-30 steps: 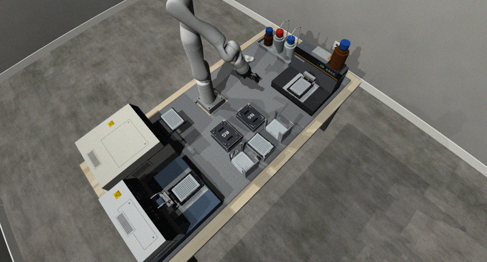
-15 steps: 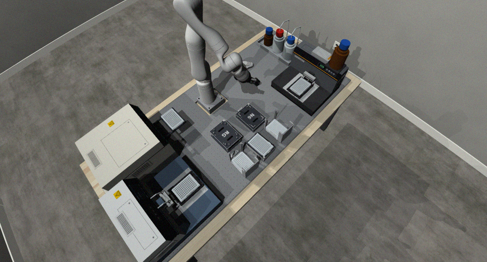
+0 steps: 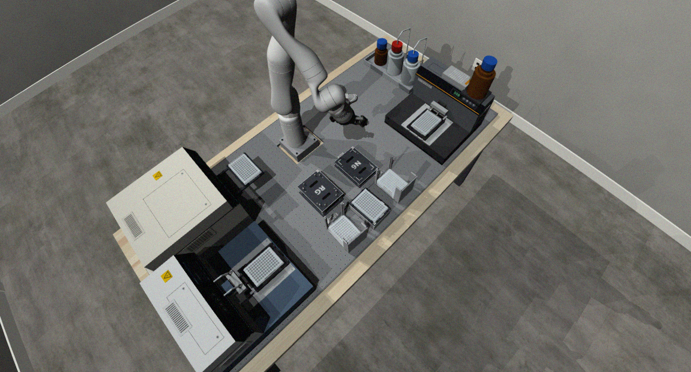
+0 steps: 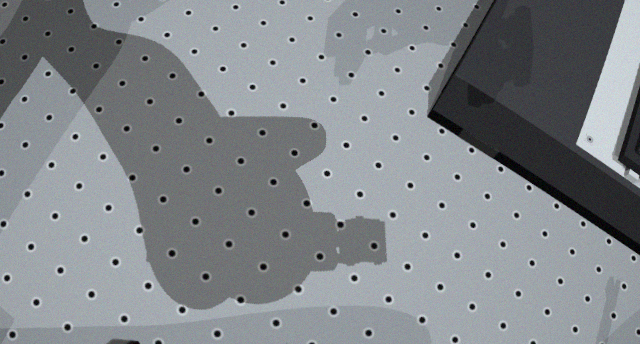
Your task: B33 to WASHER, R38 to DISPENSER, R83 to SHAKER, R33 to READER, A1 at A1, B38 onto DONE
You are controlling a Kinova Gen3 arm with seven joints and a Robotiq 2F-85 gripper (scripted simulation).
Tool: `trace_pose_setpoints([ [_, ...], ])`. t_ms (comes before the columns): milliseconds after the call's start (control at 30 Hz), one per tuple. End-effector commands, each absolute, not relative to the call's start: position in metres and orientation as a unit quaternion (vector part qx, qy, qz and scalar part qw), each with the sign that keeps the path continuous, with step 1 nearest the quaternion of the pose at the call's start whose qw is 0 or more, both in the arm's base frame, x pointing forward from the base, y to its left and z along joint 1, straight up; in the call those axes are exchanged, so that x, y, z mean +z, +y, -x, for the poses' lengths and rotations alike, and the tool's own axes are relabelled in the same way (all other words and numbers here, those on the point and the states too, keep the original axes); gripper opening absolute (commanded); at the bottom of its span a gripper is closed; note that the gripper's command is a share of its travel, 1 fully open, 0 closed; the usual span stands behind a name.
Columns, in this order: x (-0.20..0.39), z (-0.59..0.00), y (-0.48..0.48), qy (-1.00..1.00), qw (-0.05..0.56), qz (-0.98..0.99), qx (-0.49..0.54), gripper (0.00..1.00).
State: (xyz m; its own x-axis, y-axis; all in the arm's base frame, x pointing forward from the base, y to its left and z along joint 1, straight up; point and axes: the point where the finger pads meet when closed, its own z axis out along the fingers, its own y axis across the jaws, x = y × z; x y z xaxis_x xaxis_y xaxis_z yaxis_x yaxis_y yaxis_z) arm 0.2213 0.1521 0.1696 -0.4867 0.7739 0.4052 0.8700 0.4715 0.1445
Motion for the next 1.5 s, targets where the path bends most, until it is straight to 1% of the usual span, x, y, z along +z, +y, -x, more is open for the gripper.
trace_pose_setpoints([
  [0,0.170,-0.225,0.145,-0.856,0.137,0.472,-0.161,1.00],
  [1467,0.175,-0.261,0.071,-0.937,0.074,0.331,-0.087,1.00],
])
